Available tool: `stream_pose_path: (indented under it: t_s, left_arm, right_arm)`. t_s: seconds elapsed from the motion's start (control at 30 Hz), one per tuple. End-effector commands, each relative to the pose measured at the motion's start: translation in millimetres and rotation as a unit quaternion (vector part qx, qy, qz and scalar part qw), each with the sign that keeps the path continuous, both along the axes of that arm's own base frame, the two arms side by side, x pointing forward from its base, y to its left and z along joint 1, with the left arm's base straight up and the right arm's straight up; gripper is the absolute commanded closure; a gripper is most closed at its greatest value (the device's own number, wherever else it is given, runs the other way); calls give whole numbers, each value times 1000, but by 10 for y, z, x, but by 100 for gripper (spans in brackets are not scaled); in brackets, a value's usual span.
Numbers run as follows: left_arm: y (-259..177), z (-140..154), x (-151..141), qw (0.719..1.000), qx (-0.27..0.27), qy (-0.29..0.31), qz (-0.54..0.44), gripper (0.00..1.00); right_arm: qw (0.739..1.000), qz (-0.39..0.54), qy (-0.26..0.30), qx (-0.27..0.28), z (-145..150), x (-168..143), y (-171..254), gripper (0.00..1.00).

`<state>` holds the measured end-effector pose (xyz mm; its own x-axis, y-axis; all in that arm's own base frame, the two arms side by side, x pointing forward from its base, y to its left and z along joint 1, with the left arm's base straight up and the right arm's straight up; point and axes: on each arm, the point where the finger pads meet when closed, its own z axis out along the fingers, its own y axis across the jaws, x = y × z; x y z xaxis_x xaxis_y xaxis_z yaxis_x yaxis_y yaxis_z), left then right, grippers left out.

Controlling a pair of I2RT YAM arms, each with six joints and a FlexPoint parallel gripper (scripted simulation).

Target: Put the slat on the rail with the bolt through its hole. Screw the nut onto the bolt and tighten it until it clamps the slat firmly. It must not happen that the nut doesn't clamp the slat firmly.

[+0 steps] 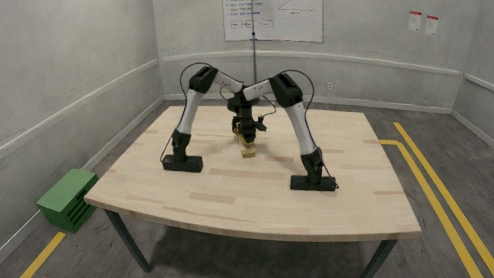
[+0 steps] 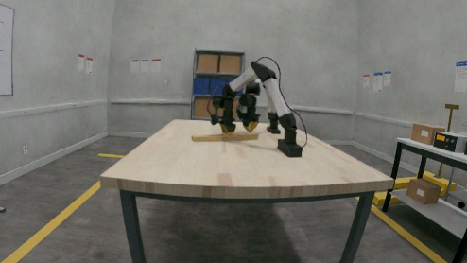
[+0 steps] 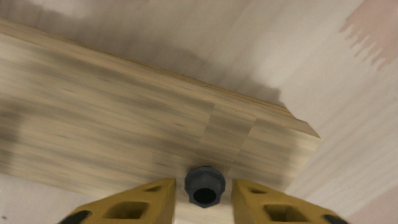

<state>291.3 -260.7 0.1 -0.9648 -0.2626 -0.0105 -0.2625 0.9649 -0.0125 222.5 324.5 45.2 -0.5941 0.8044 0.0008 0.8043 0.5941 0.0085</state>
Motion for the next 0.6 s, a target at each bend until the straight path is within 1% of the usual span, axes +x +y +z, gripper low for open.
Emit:
stream_pose_path:
  t_s: [0.0, 0.27, 0.37, 0.5, 0.57]
  left_arm:
    - [-34, 54, 21, 1000, -6, -7, -1, 33]
    - [-34, 54, 21, 1000, -6, -7, -1, 33]
    - [-34, 54, 21, 1000, -6, -7, -1, 33]
    - [-34, 54, 21, 1000, -6, -7, -1, 33]
    - [-34, 54, 21, 1000, -6, -7, -1, 33]
  right_arm:
    - [1000, 0, -5, 6, 47, 15, 22, 64]
    - [1000, 0, -5, 6, 47, 15, 22, 64]
    - [1000, 0, 0, 0, 4, 0, 1, 64]
    - [1000, 0, -5, 6, 47, 15, 22, 64]
    - [1000, 27, -5, 6, 48, 15, 21, 64]
